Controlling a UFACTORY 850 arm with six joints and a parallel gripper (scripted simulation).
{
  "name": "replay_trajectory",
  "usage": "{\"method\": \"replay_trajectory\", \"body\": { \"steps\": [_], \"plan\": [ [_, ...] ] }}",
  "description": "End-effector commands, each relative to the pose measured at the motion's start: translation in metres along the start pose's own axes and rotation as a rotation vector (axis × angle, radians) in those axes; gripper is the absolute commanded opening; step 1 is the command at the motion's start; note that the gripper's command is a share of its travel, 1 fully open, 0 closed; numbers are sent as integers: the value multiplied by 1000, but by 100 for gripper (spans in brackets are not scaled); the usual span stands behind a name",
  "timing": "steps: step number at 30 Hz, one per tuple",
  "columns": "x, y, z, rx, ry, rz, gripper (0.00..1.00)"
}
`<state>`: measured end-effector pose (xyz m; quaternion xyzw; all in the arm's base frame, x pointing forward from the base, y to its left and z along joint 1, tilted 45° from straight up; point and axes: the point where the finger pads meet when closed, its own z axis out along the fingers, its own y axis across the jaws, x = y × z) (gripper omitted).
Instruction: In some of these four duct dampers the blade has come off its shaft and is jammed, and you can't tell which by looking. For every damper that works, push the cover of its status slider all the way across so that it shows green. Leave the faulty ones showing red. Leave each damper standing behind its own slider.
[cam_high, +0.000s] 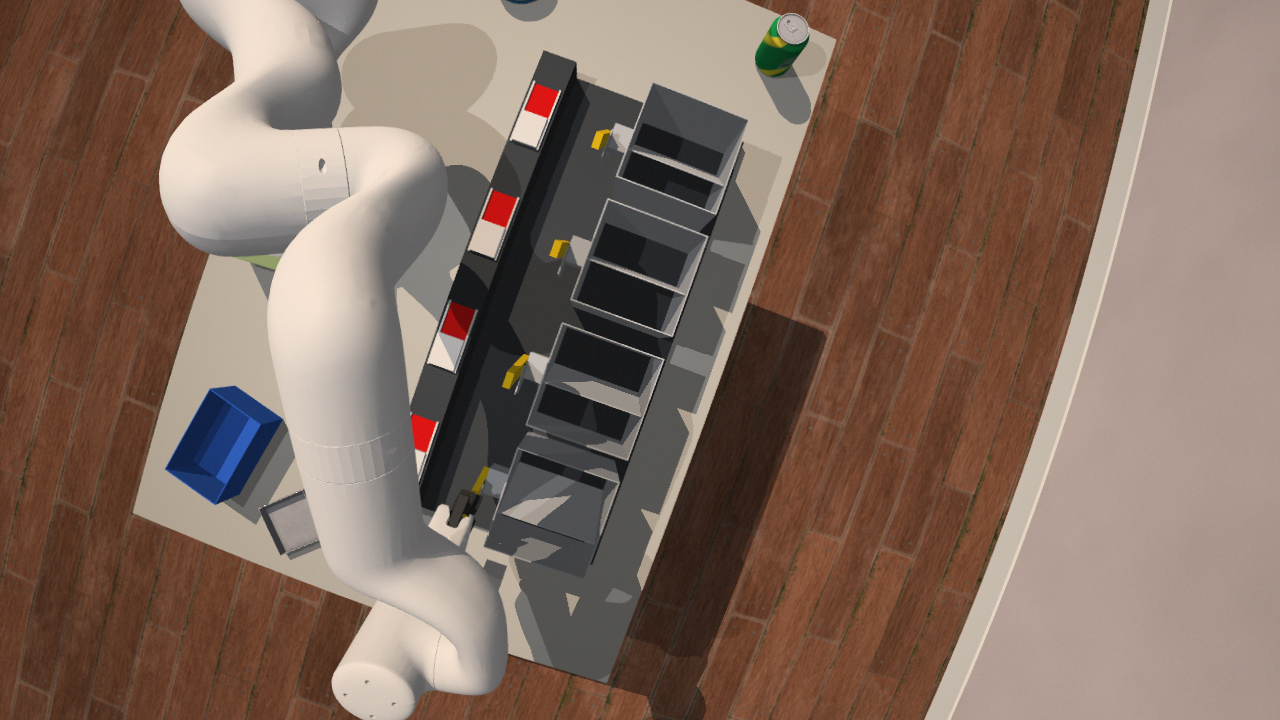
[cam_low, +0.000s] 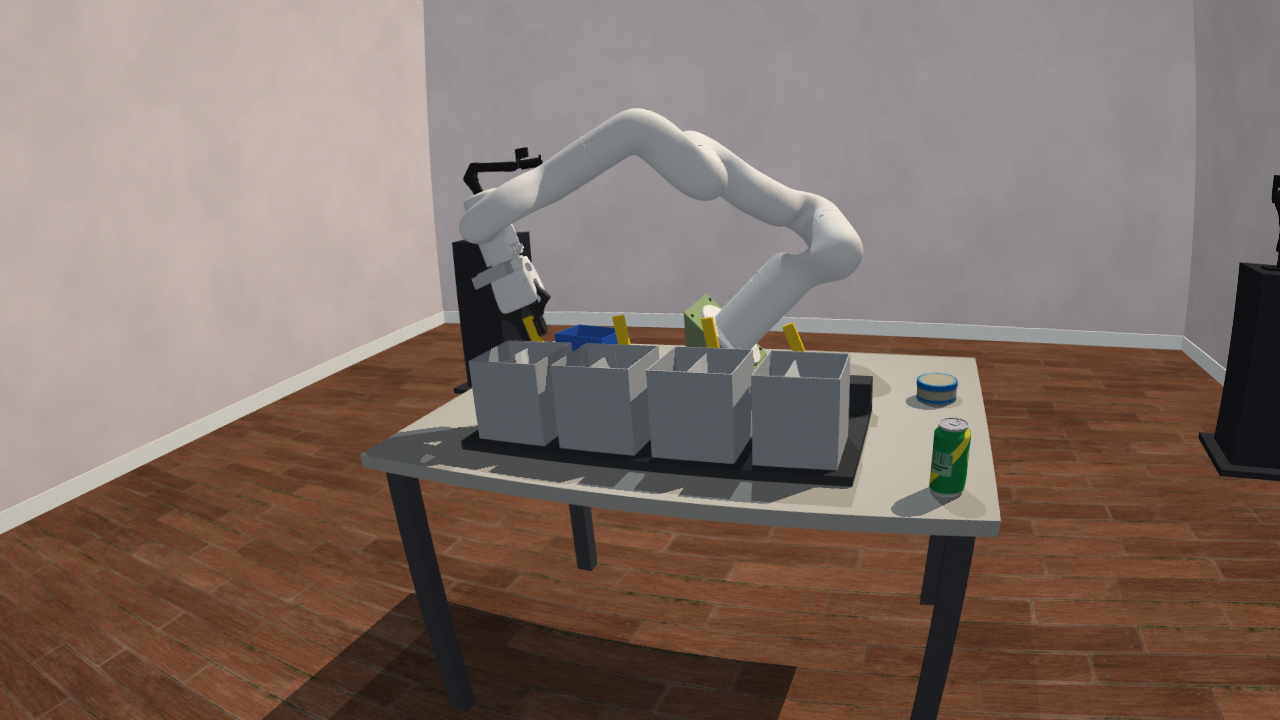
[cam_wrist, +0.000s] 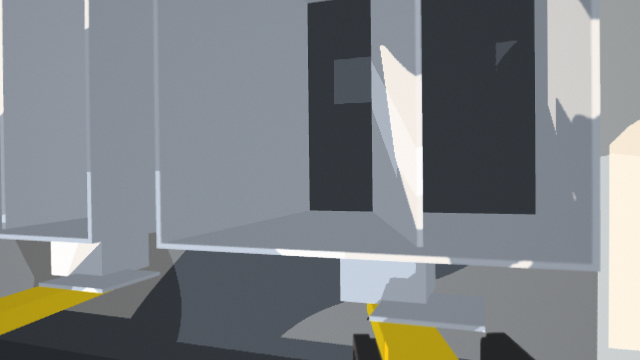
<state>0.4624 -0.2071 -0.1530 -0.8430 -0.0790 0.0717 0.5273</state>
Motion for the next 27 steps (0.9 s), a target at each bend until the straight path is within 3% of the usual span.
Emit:
{"method": "replay_trajectory", "body": {
  "steps": [1,14,27],
  "plan": [
    [1,0,-7,-2,1,-1,39],
    [0,0,-55,-2,1,-1,39],
    [0,0,-77,-2,1,-1,39]
  ]
}}
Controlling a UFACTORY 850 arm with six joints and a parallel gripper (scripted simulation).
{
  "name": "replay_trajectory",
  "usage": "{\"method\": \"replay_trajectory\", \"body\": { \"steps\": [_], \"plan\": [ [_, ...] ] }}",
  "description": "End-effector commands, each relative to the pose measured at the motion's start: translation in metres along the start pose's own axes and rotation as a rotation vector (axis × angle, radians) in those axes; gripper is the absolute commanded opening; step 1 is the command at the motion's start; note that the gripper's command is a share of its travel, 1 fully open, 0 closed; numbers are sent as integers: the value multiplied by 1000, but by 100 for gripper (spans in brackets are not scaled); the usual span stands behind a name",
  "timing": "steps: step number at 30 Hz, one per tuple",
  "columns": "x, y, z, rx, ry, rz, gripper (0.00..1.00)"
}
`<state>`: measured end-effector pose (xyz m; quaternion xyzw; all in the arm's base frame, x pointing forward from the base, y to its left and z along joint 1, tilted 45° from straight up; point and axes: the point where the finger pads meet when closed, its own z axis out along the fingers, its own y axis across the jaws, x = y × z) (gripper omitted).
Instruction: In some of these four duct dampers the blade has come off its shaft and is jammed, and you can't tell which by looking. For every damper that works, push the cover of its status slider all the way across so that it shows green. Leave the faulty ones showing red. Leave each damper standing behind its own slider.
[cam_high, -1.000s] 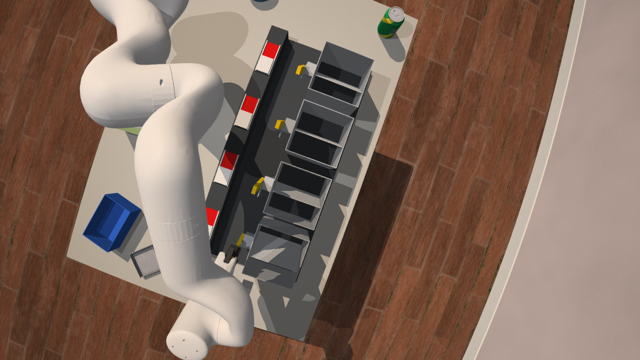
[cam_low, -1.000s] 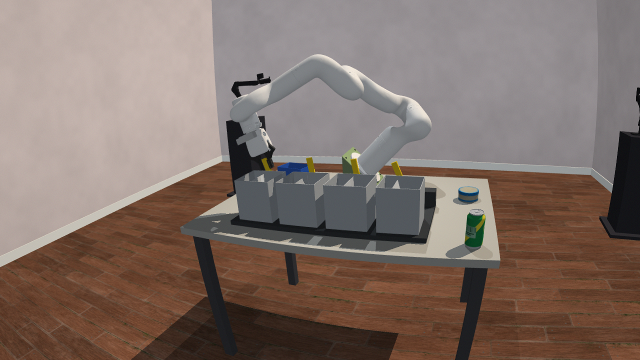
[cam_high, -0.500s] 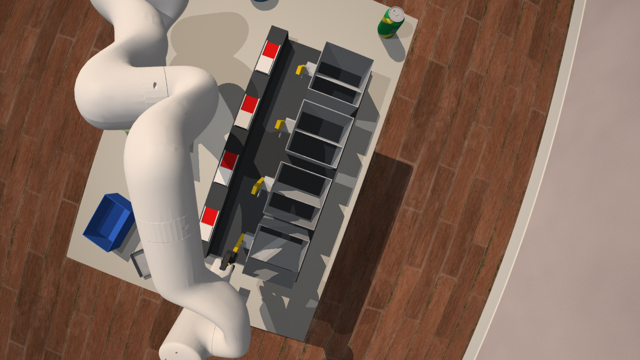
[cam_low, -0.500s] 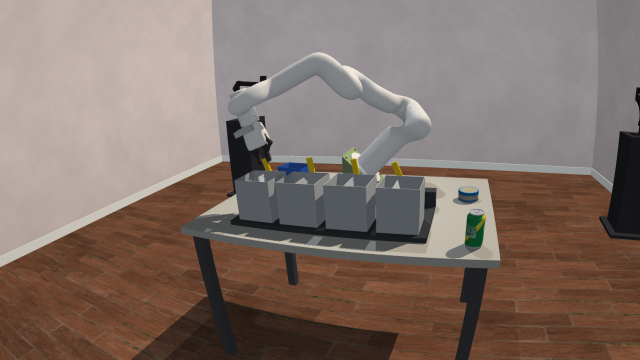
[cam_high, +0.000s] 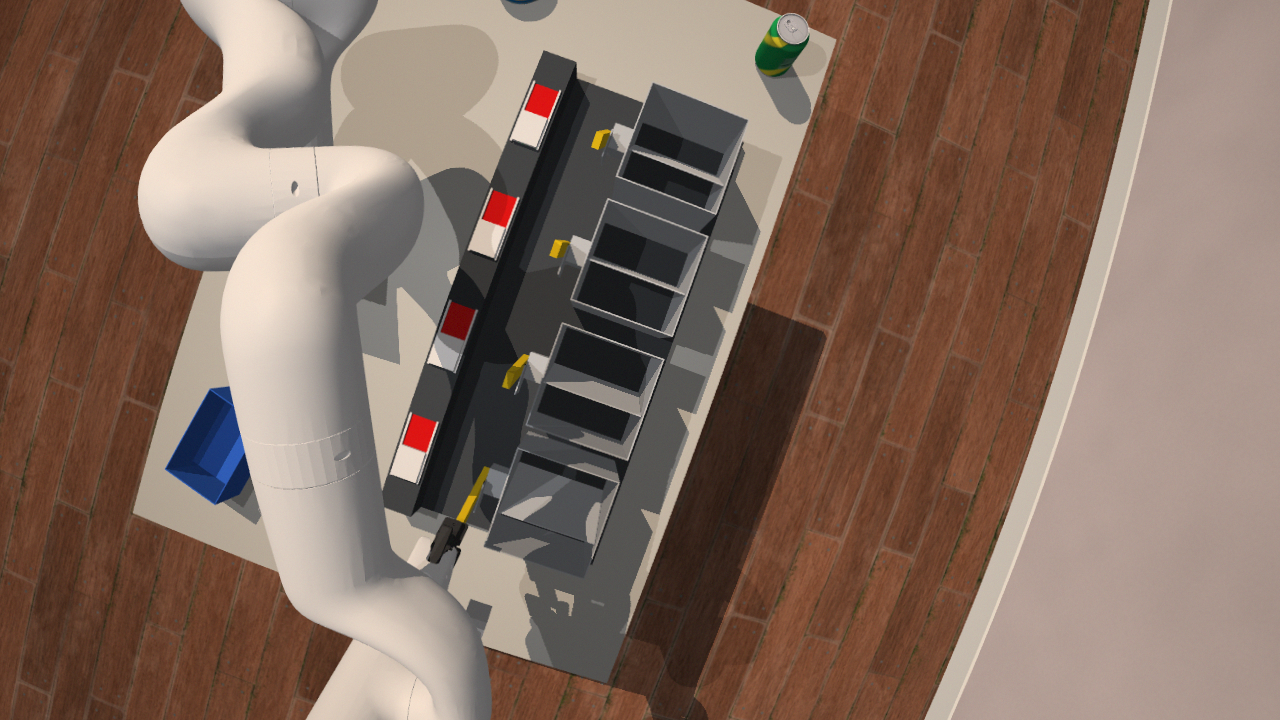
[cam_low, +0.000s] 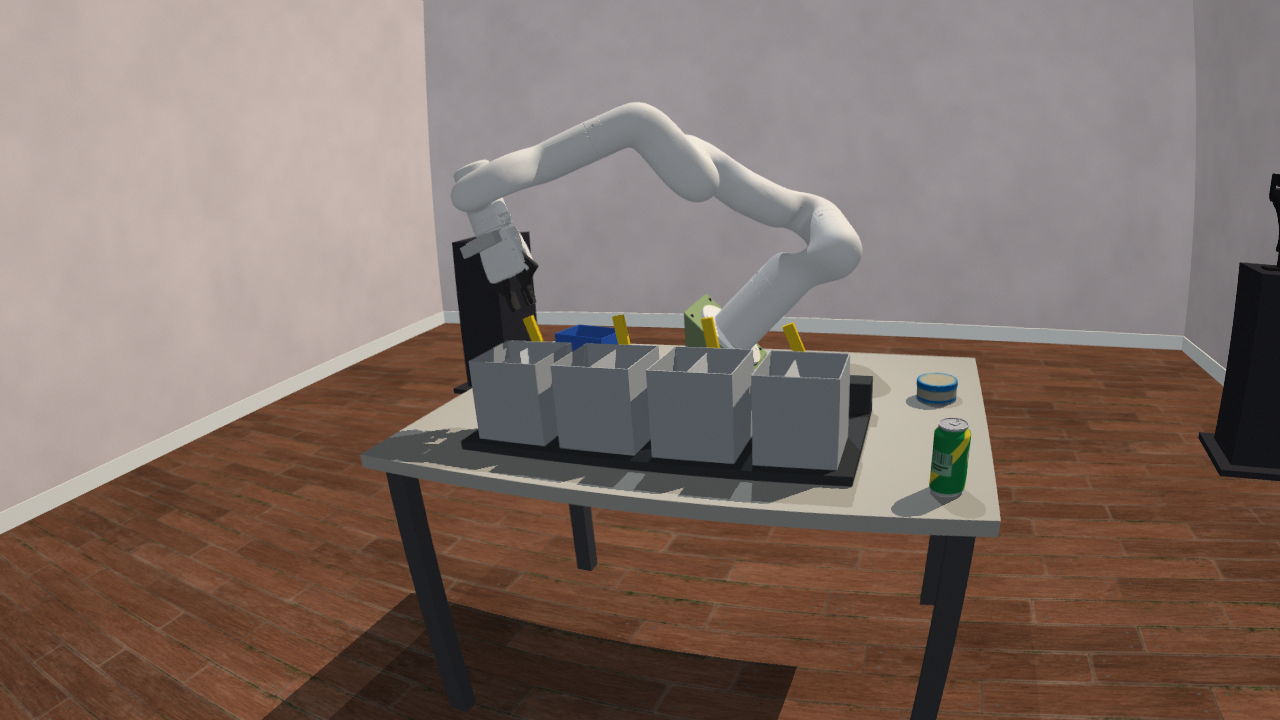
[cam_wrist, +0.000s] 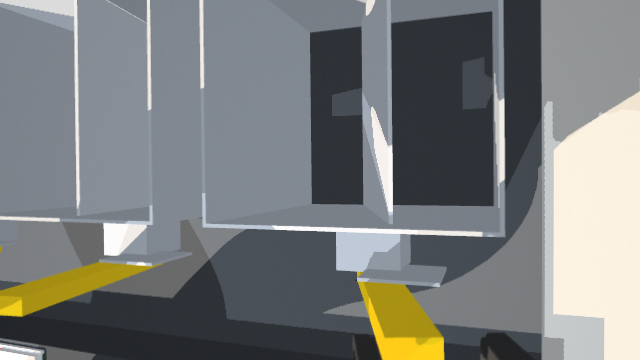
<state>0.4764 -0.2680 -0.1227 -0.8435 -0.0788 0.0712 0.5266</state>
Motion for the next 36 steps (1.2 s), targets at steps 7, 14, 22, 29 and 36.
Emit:
{"method": "replay_trajectory", "body": {
  "steps": [7,14,22,29,36],
  "plan": [
    [2,-1,-8,-4,0,-1,39],
    [56,-30,-14,-158,3,-3,39],
    [100,-56,-17,-286,4,-4,39],
    [116,-67,-18,-334,6,-5,39],
    [116,-67,-18,-334,6,-5,39]
  ]
}}
